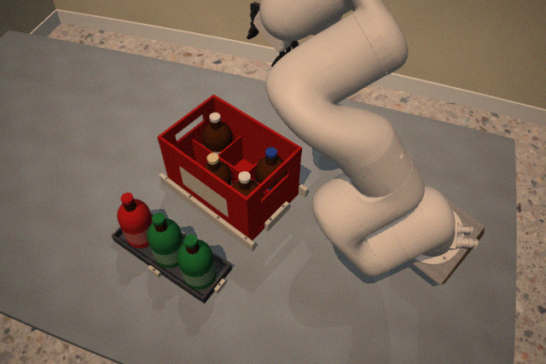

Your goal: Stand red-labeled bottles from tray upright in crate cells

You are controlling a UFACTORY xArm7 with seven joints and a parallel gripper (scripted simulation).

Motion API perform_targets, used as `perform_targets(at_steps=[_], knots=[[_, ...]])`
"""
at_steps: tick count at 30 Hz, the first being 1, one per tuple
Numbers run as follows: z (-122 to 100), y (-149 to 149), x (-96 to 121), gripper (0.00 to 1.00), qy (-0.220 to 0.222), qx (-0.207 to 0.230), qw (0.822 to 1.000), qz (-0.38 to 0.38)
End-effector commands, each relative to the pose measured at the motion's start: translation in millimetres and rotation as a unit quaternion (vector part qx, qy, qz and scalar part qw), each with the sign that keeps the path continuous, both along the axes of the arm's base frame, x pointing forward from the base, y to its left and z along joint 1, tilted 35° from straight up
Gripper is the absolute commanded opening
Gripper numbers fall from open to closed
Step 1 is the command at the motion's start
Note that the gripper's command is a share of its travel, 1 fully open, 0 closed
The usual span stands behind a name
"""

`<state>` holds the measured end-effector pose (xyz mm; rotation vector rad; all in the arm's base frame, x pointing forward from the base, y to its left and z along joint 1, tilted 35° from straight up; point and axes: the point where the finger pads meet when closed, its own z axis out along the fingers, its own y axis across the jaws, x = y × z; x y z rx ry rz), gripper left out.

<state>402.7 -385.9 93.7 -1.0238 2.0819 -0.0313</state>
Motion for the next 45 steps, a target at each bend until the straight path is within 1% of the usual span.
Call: perform_targets(at_steps=[1, 5, 6, 7, 13, 14, 27, 28, 41, 42, 45], knots=[[4, 2, -1, 1.00, 0.001, 0.005, 1.000, 0.004], [4, 3, -1, 1.00, 0.001, 0.004, 1.000, 0.008], [8, 12, 2, 1.00, 0.001, -0.005, 1.000, 0.030], [16, 32, 7, 1.00, 0.000, -0.024, 0.997, 0.076], [16, 32, 7, 1.00, 0.000, -0.024, 0.997, 0.076], [26, 60, 11, 1.00, -0.002, -0.052, 0.988, 0.143], [26, 60, 11, 1.00, -0.002, -0.052, 0.988, 0.143], [37, 92, 14, 1.00, -0.004, -0.084, 0.971, 0.223], [37, 92, 14, 1.00, -0.004, -0.084, 0.971, 0.223], [47, 123, 13, 1.00, -0.007, -0.115, 0.947, 0.300], [47, 123, 13, 1.00, -0.007, -0.115, 0.947, 0.300]])
